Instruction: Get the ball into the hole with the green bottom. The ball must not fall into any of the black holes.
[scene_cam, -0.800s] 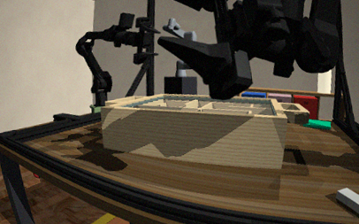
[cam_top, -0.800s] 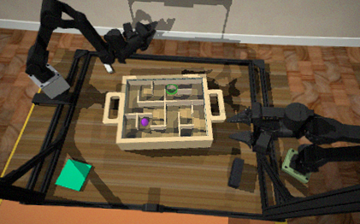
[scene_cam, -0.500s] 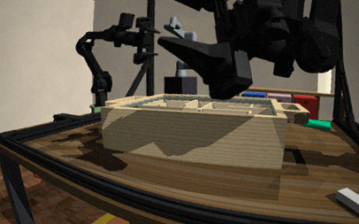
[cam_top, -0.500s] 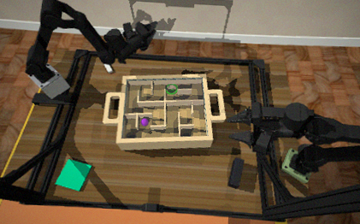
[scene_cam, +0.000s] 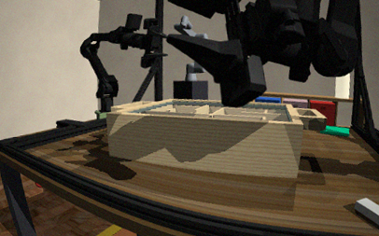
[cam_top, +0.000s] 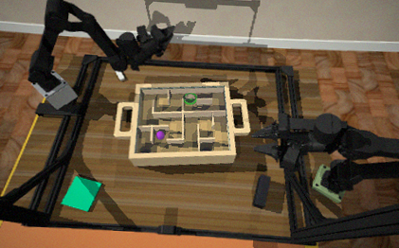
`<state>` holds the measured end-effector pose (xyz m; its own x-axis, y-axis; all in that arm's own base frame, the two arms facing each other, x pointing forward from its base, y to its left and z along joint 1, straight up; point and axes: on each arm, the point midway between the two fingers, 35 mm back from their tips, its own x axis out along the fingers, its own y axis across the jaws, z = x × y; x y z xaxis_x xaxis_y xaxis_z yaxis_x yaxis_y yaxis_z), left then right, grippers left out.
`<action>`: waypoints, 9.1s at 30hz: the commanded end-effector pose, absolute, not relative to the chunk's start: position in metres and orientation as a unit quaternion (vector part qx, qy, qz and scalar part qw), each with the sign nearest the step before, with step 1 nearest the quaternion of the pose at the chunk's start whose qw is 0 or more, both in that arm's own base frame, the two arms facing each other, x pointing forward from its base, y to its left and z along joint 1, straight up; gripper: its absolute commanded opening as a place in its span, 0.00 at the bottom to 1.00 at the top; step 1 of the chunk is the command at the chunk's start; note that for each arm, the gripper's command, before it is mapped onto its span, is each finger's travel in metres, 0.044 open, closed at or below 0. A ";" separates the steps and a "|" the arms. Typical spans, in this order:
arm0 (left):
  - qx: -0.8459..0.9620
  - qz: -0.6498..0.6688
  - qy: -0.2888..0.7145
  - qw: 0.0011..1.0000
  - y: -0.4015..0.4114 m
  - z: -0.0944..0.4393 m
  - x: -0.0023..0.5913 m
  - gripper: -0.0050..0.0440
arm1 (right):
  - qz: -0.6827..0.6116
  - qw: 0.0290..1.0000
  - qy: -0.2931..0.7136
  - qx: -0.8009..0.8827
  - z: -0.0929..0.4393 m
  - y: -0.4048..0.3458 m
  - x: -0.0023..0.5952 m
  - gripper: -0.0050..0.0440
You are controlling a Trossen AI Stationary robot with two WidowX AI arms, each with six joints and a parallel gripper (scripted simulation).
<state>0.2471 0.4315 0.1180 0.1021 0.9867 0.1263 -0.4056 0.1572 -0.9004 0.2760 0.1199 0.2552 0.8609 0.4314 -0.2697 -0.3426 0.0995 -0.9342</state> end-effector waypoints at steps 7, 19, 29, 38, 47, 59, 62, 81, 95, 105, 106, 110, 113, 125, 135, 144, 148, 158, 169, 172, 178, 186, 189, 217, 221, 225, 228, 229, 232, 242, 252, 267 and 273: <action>-0.441 0.513 -0.324 0.661 0.415 0.109 0.299 0.48 | 0.285 0.702 0.036 -0.652 0.241 0.108 0.300 0.48; -0.551 0.483 -0.202 0.650 0.367 0.092 0.361 0.48 | 0.336 0.627 0.138 -0.689 0.216 0.085 0.333 0.48; -0.619 0.487 -0.091 0.610 0.318 0.071 0.386 0.48 | 0.387 0.558 0.201 -0.706 0.198 0.066 0.352 0.48; -0.663 0.507 0.020 0.550 0.262 0.053 0.389 0.48 | 0.445 0.488 0.249 -0.709 0.180 0.046 0.366 0.48; -0.683 0.538 0.116 0.480 0.208 0.044 0.375 0.48 | 0.502 0.425 0.281 -0.699 0.163 0.026 0.374 0.48; -0.673 0.610 0.235 0.346 0.129 0.040 0.326 0.48 | 0.586 0.352 0.317 -0.657 0.141 -0.009 0.376 0.48; -0.669 0.619 0.244 0.333 0.123 0.040 0.320 0.48 | 0.593 0.348 0.320 -0.652 0.139 -0.012 0.375 0.48; -0.653 0.652 0.273 0.273 0.095 0.031 0.297 0.48 | 0.625 0.330 0.330 -0.626 0.116 -0.028 0.372 0.48; -0.653 0.652 0.273 0.273 0.096 0.030 0.297 0.48 | 0.625 0.330 0.330 -0.626 0.116 -0.028 0.372 0.48; -0.653 0.652 0.273 0.273 0.096 0.030 0.297 0.48 | 0.625 0.330 0.330 -0.626 0.116 -0.028 0.372 0.48; -0.653 0.652 0.273 0.273 0.096 0.030 0.297 0.48 | 0.625 0.330 0.330 -0.626 0.116 -0.028 0.372 0.48; -0.653 0.652 0.273 0.273 0.096 0.027 0.298 0.48 | 0.625 0.330 0.330 -0.626 0.113 -0.028 0.372 0.48; -0.653 0.652 0.273 0.273 0.096 0.026 0.298 0.48 | 0.625 0.330 0.330 -0.626 0.112 -0.028 0.372 0.48; -0.653 0.652 0.273 0.273 0.096 0.006 0.299 0.48 | 0.625 0.330 0.330 -0.626 0.092 -0.028 0.374 0.48; -0.652 0.652 0.273 0.273 0.096 -0.007 0.299 0.48 | 0.625 0.330 0.330 -0.626 0.079 -0.028 0.374 0.48; -0.652 0.652 0.273 0.273 0.096 -0.022 0.298 0.48 | 0.625 0.330 0.330 -0.626 0.064 -0.028 0.373 0.48; -0.652 0.652 0.274 0.273 0.096 -0.025 0.298 0.48 | 0.625 0.330 0.330 -0.626 0.061 -0.028 0.373 0.48; -0.652 0.652 0.274 0.274 0.096 -0.032 0.297 0.34 | 0.625 0.330 0.330 -0.625 0.054 -0.028 0.372 0.34; -0.652 0.652 0.274 0.274 0.096 -0.032 0.297 0.18 | 0.625 0.330 0.330 -0.625 0.054 -0.028 0.372 0.18; -0.652 0.652 0.274 0.274 0.096 -0.032 0.298 0.14 | 0.625 0.330 0.330 -0.625 0.054 -0.027 0.373 0.14; -0.652 0.652 0.274 0.274 0.098 -0.028 0.300 0.14 | 0.625 0.330 0.330 -0.625 0.057 -0.026 0.374 0.14; -0.652 0.652 0.274 0.274 0.098 -0.023 0.300 0.14 | 0.625 0.330 0.330 -0.625 0.062 -0.026 0.374 0.14; -0.652 0.652 0.274 0.274 0.098 -0.017 0.300 0.14 | 0.625 0.330 0.330 -0.625 0.067 -0.026 0.374 0.14; -0.649 0.655 0.280 0.267 0.098 0.013 0.301 0.14 | 0.622 0.336 0.323 -0.629 0.088 -0.027 0.374 0.14; -0.646 0.658 0.287 0.259 0.099 0.019 0.301 0.14 | 0.618 0.343 0.316 -0.633 0.083 -0.027 0.373 0.14; -0.645 0.659 0.287 0.259 0.099 0.019 0.301 0.14 | 0.618 0.343 0.316 -0.633 0.083 -0.027 0.373 0.14; -0.647 0.657 0.285 0.262 0.099 0.017 0.301 0.14 | 0.619 0.341 0.318 -0.631 0.085 -0.027 0.373 0.14; -0.648 0.656 0.283 0.263 0.099 0.015 0.301 0.14 | 0.621 0.339 0.320 -0.631 0.086 -0.027 0.373 0.14; -0.649 0.656 0.281 0.266 0.098 0.014 0.301 0.14 | 0.621 0.337 0.322 -0.630 0.088 -0.027 0.374 0.14; -0.657 0.648 0.260 0.286 0.097 -0.002 0.299 0.14 | 0.631 0.317 0.342 -0.620 0.103 -0.025 0.376 0.14; -0.649 0.655 0.276 0.270 0.098 0.010 0.301 0.14 | 0.623 0.333 0.327 -0.629 0.091 -0.026 0.374 0.14; -0.647 0.657 0.284 0.262 0.099 0.016 0.301 0.14 | 0.619 0.340 0.319 -0.632 0.085 -0.027 0.373 0.14; -0.654 0.650 0.267 0.280 0.097 0.003 0.300 0.14 | 0.628 0.323 0.336 -0.623 0.098 -0.026 0.375 0.14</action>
